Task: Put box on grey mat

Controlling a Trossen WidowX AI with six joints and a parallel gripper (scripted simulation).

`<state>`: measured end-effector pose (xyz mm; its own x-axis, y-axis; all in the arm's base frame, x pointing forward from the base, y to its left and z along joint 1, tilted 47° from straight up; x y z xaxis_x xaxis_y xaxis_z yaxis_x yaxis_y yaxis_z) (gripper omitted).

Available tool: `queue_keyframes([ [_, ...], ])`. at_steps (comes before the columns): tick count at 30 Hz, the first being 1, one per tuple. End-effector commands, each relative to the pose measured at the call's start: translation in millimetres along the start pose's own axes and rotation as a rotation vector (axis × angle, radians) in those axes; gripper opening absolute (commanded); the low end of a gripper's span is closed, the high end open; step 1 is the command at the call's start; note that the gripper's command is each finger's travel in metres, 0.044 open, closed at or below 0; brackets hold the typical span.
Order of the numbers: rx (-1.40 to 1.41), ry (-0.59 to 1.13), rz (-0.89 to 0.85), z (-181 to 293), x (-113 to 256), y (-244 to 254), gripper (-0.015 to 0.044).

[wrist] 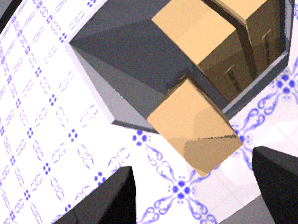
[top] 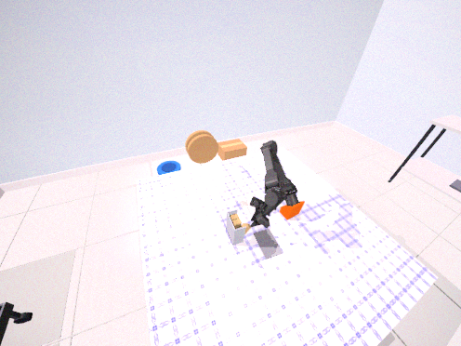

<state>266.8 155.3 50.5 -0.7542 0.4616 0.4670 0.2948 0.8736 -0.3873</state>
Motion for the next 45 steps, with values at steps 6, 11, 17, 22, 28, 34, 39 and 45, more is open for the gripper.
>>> queue_keyframes([
  [6, -0.215, 0.041, 0.024, -2.6, 0.8, 3.3, 0.0235],
  [11, -0.329, 0.056, 0.041, -4.9, 1.8, 4.1, 0.0235],
  [17, -0.466, 0.072, 0.064, -7.6, 3.2, 4.8, 0.0235],
  [22, -0.580, 0.083, 0.087, -10.1, 4.6, 5.0, 0.0235],
  [28, -0.717, 0.093, 0.117, -13.1, 6.4, 4.9, 0.0235],
  [34, -0.854, 0.097, 0.150, -16.4, 8.5, 4.4, 0.0235],
  [39, -0.933, 0.098, 0.171, -18.3, 9.7, 4.0, 0.0235],
  [45, -0.933, 0.098, 0.171, -18.0, 8.2, 3.9, 0.0235],
])
Point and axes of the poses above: the point midway between the two fingers, 35 mm back from their tips, its own x axis back along the fingers, its own y axis across the jaws, z = x × y, the point moved 2 cm from there along x, back along the fingers, and after that the axes turned 9 degrees about x, right-handed, at the moved point
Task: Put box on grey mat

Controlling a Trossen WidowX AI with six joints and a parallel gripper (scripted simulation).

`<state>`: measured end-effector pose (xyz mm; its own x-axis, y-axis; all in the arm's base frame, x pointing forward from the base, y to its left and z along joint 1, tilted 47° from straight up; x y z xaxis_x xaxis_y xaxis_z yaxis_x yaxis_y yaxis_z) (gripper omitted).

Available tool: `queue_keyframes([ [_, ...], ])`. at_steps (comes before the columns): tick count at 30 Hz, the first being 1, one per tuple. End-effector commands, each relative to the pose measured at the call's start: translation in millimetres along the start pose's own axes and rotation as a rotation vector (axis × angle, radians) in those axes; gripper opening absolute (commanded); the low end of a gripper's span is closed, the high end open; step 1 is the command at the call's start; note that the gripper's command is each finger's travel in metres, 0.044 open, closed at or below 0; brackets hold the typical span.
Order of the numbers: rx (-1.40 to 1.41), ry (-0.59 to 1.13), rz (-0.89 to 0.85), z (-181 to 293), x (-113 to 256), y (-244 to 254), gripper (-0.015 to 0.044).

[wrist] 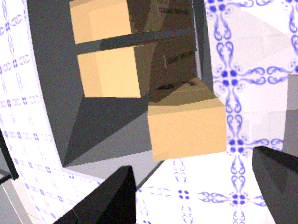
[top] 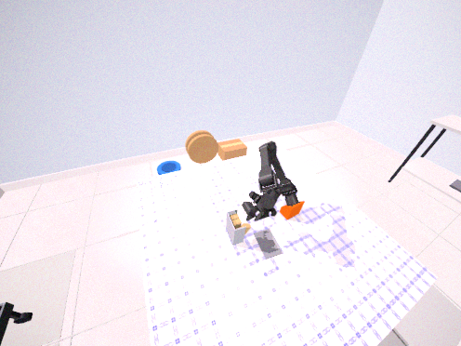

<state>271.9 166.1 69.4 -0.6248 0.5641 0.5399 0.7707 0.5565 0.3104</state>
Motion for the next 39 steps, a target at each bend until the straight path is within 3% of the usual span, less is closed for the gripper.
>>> queue_keyframes([
  [1, -0.011, 0.002, 0.009, 1.2, -3.0, -0.7, 0.0235],
  [31, -0.012, 0.000, 0.008, 0.6, -40.5, -1.1, 0.0235],
  [39, -0.018, 0.001, 0.005, 0.3, -38.2, 0.2, 0.0182],
])
Point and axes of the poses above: the point midway between the two fingers, 35 mm back from their tips, its own x axis back along the fingers, its own y axis across the jaws, z = x × y, the point moved 2 cm from there along x, back along the fingers, and after that the axes turned 9 degrees about x, right-handed, at the moved point
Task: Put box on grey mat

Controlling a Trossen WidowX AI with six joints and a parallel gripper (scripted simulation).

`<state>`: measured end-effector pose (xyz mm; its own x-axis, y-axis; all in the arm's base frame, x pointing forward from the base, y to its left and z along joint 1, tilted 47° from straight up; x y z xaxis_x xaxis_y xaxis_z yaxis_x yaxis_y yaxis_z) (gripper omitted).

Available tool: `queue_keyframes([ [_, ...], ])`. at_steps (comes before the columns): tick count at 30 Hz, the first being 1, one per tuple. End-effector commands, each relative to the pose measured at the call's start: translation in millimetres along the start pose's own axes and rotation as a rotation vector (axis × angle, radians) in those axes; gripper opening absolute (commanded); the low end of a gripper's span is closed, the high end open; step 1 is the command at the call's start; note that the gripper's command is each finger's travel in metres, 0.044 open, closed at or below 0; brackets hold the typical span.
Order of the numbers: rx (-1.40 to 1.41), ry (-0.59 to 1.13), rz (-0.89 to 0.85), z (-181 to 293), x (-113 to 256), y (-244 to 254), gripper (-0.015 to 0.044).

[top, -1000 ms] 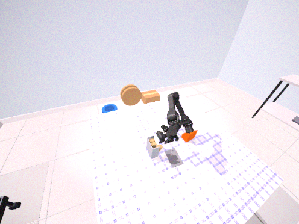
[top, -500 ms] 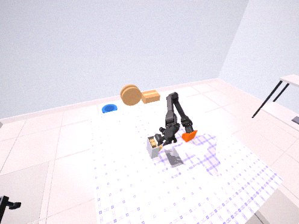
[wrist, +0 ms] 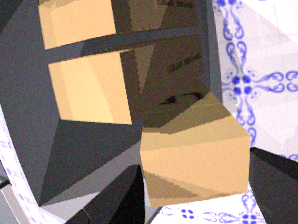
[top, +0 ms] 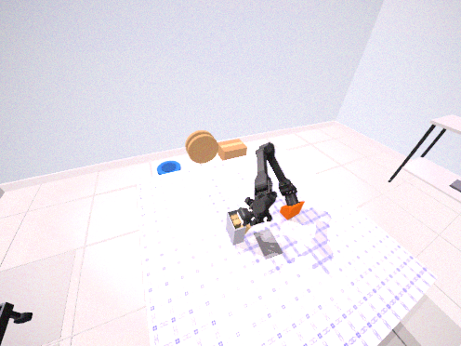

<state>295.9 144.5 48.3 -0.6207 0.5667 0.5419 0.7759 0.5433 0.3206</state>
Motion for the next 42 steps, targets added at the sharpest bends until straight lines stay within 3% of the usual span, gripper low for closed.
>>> queue_keyframes([
  [1, -0.001, 0.000, -0.001, 0.0, 0.3, 0.3, 0.0175],
  [5, -0.001, 0.000, -0.001, 0.0, 0.3, 0.3, 0.0151],
  [42, 0.006, 0.001, 0.004, 0.8, 44.9, -1.0, 0.0151],
])
Point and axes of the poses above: the point midway between the two fingers, 35 mm back from their tips, its own x axis back along the fingers, its own y axis across the jaws, z = x × y, the point moved 2 cm from there along x, back along the fingers, and after that the axes turned 9 degrees about x, right-handed, at the moved point
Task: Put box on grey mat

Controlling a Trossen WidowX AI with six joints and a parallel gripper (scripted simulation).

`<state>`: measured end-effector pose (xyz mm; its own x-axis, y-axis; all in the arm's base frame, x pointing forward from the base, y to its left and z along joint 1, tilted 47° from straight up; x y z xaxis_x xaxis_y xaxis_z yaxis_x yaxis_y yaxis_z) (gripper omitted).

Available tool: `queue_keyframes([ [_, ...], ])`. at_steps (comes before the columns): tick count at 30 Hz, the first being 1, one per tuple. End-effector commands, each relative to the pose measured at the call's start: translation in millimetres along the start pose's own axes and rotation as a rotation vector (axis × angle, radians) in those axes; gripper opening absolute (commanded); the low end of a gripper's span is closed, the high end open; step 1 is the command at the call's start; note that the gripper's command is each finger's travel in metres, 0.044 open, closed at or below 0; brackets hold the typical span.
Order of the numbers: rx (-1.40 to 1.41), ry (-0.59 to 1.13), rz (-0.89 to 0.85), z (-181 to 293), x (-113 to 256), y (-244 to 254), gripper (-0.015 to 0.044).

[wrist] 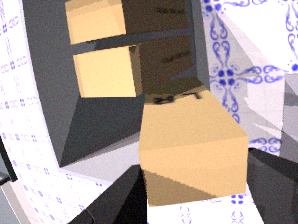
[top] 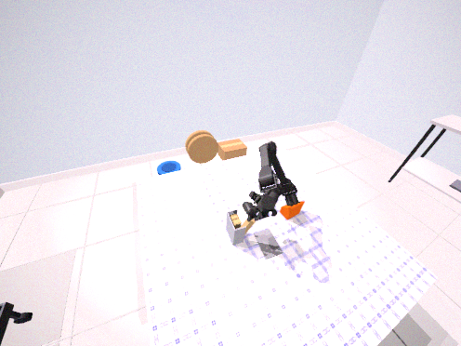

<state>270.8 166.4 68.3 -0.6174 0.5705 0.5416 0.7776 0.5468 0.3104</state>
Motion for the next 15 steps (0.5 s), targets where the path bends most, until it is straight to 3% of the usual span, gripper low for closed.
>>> queue_keyframes([
  [1, -0.004, 0.004, -0.001, -0.1, 6.4, 0.1, 0.0151],
  [15, -0.003, 0.007, 0.000, 3.5, 13.6, -11.7, 0.0151],
])
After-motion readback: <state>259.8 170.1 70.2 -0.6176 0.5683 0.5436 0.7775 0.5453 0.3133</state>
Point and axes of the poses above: the point midway between the two fingers, 35 mm back from their tips, its own x axis back along the fingers, its own y axis across the jaws, z = x × y, the point moved 2 cm from there along x, back along the fingers, and after that the axes turned 9 degrees about x, right-handed, at the moved point
